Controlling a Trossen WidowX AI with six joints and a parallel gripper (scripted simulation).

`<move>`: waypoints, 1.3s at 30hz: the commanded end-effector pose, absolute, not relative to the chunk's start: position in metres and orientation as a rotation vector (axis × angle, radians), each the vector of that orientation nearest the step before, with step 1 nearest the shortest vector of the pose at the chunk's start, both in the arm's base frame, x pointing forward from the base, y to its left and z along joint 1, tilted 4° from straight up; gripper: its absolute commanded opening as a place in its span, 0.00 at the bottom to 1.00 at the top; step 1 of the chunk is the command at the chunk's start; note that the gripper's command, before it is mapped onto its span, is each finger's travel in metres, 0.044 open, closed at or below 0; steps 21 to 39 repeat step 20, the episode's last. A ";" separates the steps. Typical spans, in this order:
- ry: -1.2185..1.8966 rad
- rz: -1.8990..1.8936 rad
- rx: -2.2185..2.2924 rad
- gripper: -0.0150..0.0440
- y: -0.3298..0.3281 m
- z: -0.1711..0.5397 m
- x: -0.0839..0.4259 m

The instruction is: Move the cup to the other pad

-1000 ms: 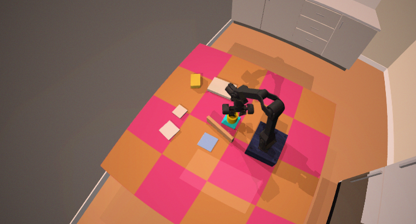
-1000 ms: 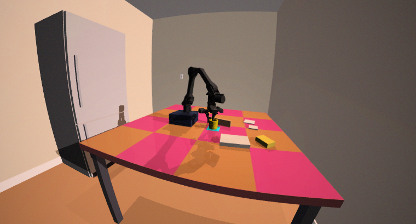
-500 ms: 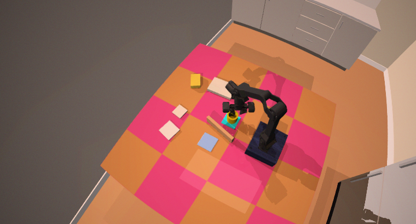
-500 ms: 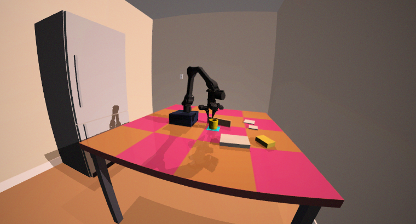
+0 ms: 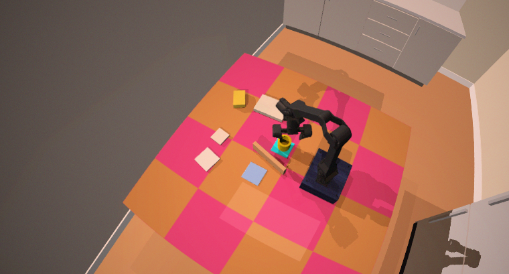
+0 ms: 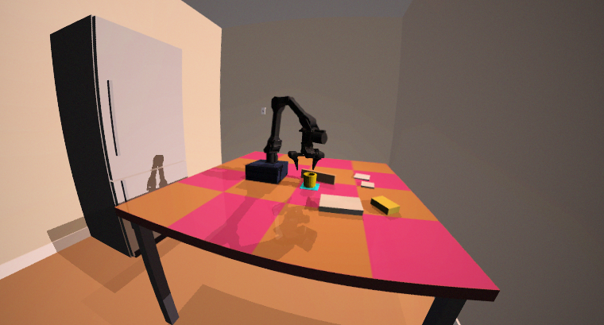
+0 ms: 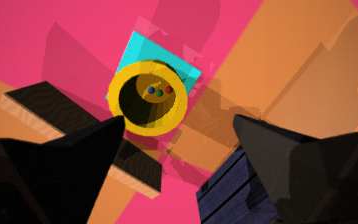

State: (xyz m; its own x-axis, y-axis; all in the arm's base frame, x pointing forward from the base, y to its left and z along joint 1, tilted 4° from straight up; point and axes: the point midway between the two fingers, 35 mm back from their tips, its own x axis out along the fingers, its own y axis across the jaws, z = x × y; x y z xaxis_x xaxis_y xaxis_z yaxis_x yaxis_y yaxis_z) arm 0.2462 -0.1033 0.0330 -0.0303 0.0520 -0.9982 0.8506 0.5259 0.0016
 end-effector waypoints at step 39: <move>1.457 -0.769 0.822 1.00 -0.105 0.087 0.250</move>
